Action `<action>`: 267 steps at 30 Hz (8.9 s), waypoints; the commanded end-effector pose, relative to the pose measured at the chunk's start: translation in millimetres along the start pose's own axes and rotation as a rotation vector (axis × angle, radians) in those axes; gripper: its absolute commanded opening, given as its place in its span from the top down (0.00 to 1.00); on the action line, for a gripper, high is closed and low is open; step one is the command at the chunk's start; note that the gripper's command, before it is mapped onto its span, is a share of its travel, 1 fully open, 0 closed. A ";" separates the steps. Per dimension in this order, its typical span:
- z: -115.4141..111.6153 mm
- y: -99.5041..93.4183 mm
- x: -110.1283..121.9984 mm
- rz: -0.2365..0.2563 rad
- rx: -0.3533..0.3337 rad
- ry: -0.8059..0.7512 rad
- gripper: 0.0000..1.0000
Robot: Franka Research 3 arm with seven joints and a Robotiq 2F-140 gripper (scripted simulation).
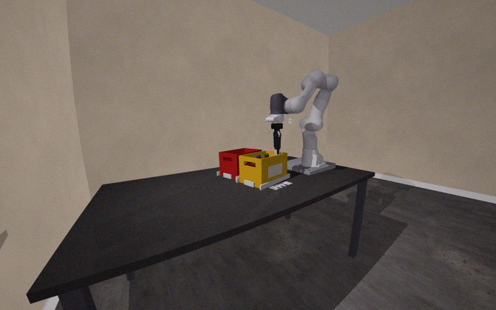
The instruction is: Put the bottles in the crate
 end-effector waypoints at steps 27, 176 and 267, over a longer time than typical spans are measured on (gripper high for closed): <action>2.7 0.4 -1.3 0.003 0.011 0.001 0.62; -21.3 -109.5 -55.2 0.003 0.011 0.001 0.62; -85.5 -209.4 -286.9 0.003 0.011 0.001 0.62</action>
Point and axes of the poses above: the point where the finger pads meet when closed, its own y axis out along the fingers, its own x axis across the jaws, z = x × y, the point moved 8 cm from there along -y, back along the fingers, and after that the axes turned 11 degrees about -y, right-handed, at the moved point
